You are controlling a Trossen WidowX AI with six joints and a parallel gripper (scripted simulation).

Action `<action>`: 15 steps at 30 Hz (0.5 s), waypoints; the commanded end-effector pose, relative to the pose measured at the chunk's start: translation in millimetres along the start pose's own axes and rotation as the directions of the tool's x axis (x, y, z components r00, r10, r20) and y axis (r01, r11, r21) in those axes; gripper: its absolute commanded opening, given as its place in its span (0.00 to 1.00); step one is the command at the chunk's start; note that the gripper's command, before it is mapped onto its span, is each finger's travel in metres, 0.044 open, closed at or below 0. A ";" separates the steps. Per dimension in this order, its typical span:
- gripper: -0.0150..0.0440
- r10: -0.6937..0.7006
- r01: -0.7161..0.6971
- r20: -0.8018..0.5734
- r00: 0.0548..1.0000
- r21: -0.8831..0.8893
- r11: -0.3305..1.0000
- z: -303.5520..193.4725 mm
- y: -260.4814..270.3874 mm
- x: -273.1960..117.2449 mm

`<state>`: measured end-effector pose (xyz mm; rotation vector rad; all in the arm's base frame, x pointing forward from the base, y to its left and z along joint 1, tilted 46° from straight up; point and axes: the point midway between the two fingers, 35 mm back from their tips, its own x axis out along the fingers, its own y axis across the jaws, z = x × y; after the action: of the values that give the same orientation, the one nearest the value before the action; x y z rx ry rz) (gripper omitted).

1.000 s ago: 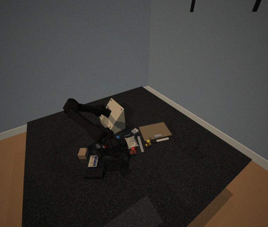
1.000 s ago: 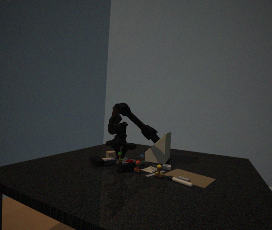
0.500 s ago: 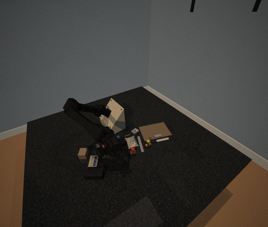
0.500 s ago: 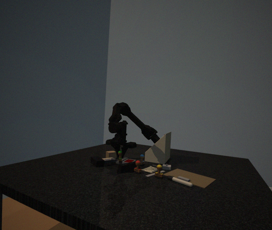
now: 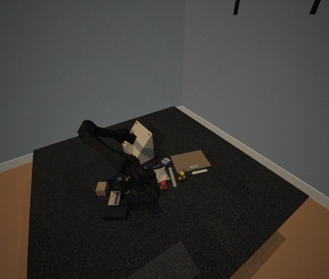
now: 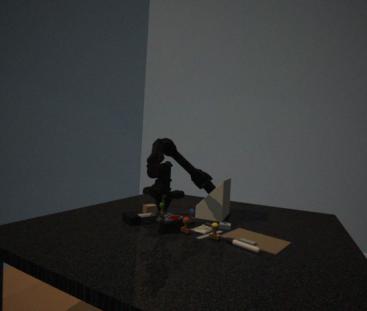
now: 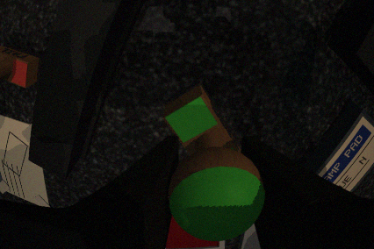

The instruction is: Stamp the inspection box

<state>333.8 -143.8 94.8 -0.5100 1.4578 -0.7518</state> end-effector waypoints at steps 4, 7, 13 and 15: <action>0.25 -0.005 0.005 0.005 1.000 0.006 1.000 1.1 -0.8 -5.2; 0.25 -0.005 0.005 0.006 1.000 0.006 1.000 1.1 -0.8 -6.6; 0.25 -0.006 0.006 0.006 1.000 0.006 1.000 0.9 -0.8 -9.6; 0.25 -0.006 0.006 0.006 1.000 0.006 1.000 0.9 -0.8 -10.6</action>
<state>333.9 -138.4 99.8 -0.5118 1.4568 -0.7528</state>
